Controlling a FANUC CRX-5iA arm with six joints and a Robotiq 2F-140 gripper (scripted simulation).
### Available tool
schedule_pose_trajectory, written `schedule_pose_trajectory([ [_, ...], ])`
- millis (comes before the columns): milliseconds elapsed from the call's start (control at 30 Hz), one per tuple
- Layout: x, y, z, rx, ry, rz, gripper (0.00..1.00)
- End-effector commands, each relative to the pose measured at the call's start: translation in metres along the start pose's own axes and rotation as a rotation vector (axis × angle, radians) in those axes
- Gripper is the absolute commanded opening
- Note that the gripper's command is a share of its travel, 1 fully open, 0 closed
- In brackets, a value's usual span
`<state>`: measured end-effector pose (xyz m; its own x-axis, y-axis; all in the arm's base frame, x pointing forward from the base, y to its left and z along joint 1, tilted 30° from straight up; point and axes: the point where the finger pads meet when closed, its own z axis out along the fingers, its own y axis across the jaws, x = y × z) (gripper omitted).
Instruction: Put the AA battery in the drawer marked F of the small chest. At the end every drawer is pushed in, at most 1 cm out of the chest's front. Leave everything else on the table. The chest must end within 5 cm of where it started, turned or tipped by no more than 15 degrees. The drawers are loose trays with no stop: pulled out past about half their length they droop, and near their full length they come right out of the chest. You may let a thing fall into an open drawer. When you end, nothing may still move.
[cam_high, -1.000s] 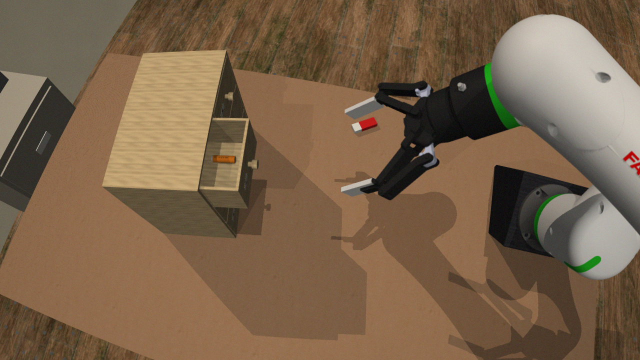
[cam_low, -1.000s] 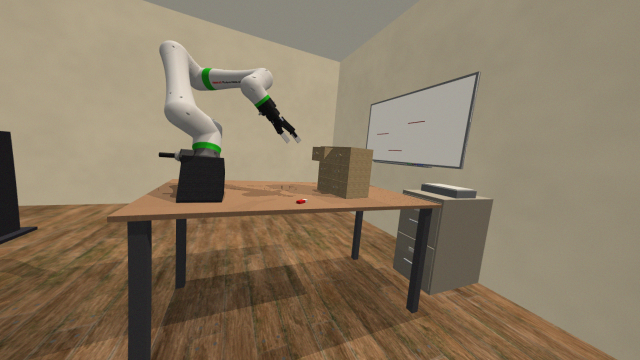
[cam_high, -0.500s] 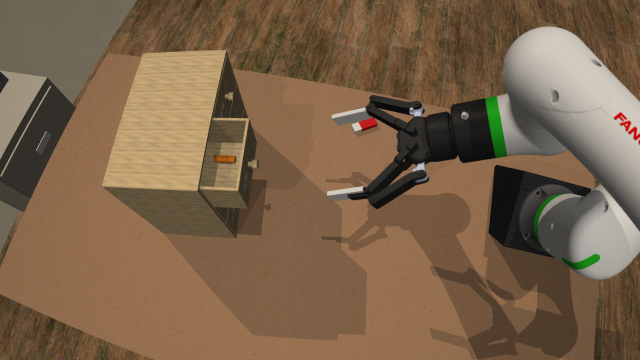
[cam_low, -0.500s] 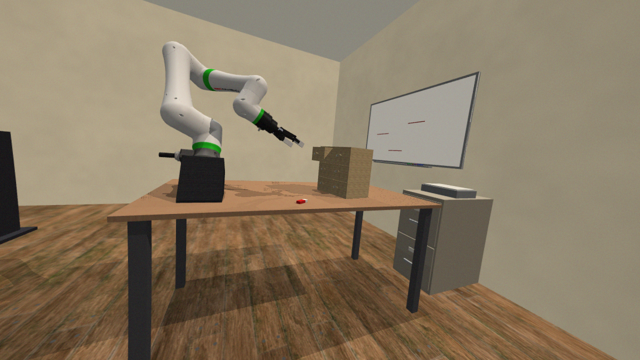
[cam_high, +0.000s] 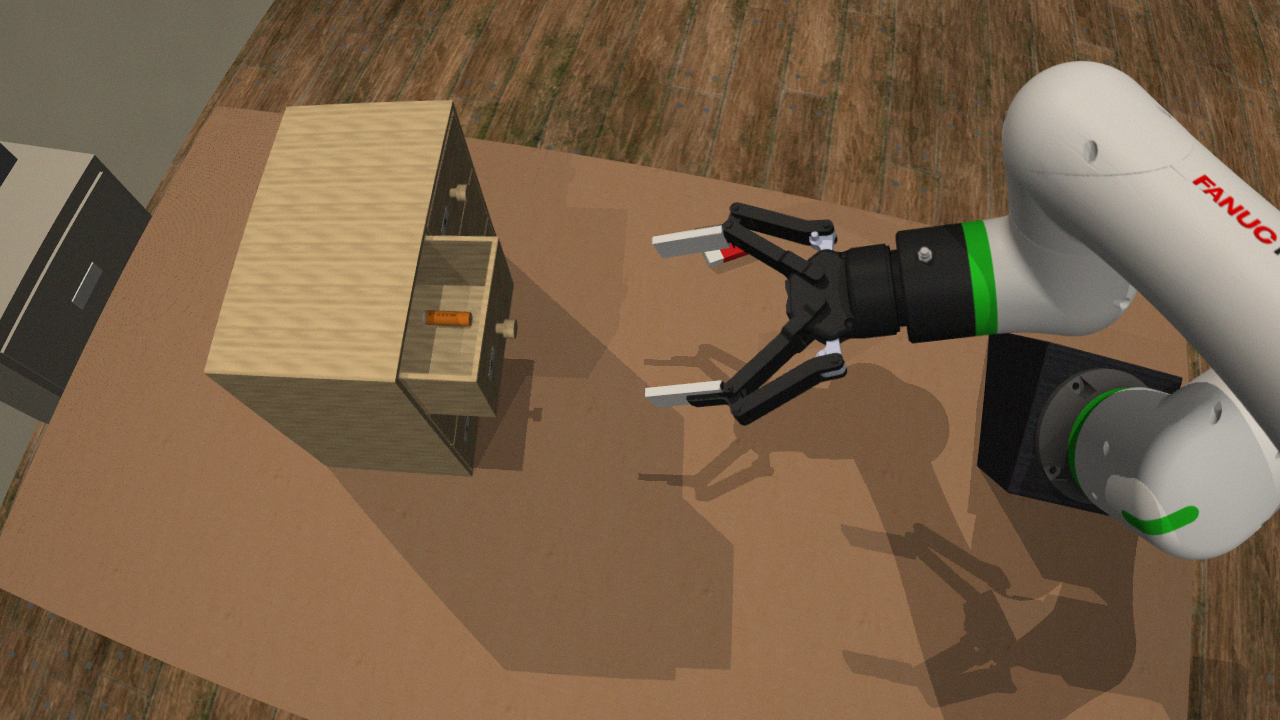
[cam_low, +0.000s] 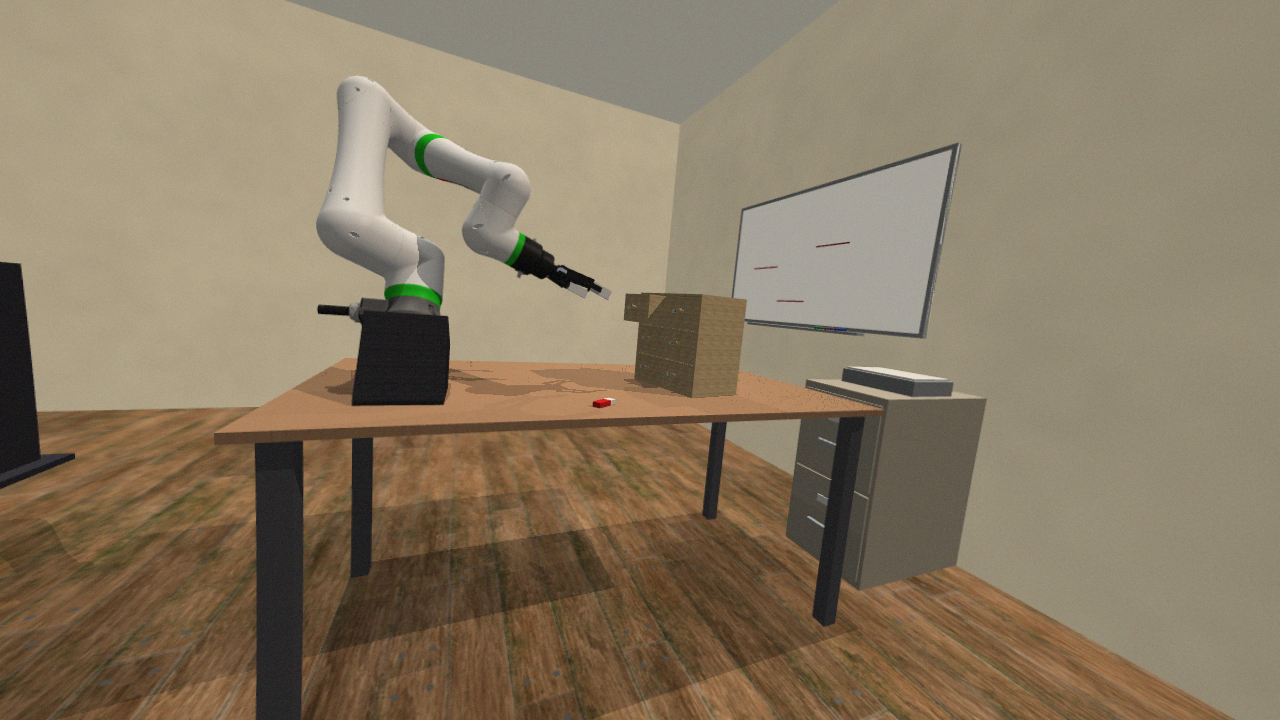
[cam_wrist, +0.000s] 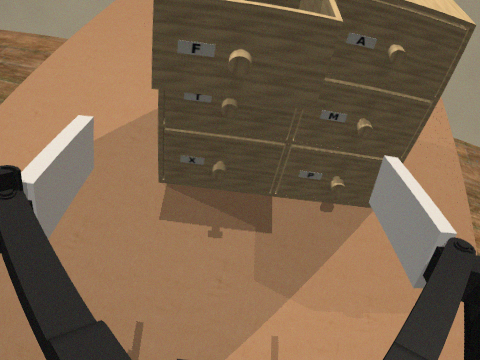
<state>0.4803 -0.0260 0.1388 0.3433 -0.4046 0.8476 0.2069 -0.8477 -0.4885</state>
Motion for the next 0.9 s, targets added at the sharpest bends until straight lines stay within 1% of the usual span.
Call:
schedule_pose_trajectory([
  [0, -0.0003, 0.0002, 0.0008, 0.000, 0.009, -0.001, 1.00],
  [200, -0.0003, 0.0003, 0.0011, 0.000, 0.012, -0.001, 1.00],
  [233, -0.0003, 0.0003, 0.0011, 0.000, 0.012, -0.001, 0.00],
  [867, -0.0003, 0.0003, 0.0011, 0.000, 0.012, -0.001, 0.00],
])
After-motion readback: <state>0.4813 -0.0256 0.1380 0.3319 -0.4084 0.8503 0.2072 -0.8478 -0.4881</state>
